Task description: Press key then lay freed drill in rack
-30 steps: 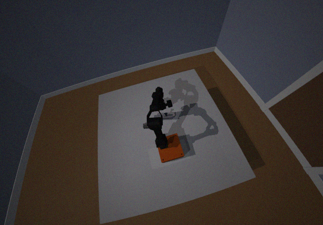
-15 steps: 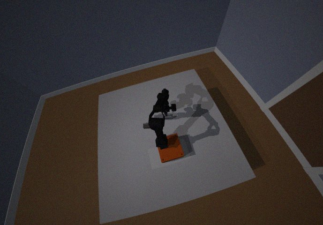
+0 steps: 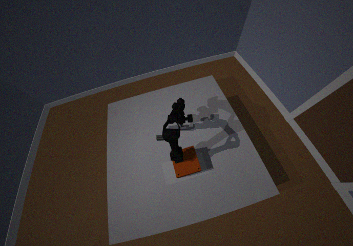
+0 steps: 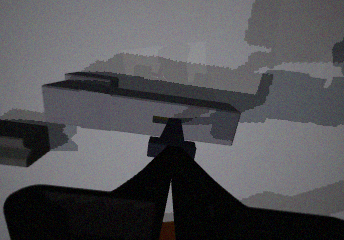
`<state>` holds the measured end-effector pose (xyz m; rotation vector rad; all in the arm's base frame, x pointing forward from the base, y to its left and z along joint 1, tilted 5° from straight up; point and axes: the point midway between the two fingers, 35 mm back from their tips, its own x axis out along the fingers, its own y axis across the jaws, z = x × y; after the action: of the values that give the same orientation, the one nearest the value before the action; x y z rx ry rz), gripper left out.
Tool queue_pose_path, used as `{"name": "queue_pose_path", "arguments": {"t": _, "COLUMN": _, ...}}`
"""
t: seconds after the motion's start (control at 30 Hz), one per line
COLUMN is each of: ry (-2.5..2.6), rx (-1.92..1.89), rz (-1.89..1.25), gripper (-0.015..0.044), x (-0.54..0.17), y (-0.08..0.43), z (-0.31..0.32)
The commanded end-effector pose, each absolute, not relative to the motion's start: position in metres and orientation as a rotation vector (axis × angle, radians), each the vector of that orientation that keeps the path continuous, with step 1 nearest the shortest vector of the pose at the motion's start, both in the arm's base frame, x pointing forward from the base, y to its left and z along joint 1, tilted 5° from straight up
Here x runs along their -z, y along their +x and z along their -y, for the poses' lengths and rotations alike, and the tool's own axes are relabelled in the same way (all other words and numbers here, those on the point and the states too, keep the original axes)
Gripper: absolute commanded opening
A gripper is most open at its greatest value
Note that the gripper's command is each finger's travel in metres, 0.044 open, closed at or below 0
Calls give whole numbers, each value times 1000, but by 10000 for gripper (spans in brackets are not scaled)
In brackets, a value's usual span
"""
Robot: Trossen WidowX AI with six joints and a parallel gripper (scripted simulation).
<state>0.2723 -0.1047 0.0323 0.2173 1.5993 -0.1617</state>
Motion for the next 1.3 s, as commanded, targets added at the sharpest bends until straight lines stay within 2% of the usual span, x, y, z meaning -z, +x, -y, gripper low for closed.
{"name": "queue_pose_path", "arguments": {"t": 0.0, "ry": 227, "rx": 161, "rz": -1608, "gripper": 0, "x": -27, "y": 272, "z": 104}}
{"name": "queue_pose_path", "arguments": {"t": 1.27, "ry": 227, "rx": 161, "rz": -1608, "gripper": 0, "x": -15, "y": 267, "z": 103}}
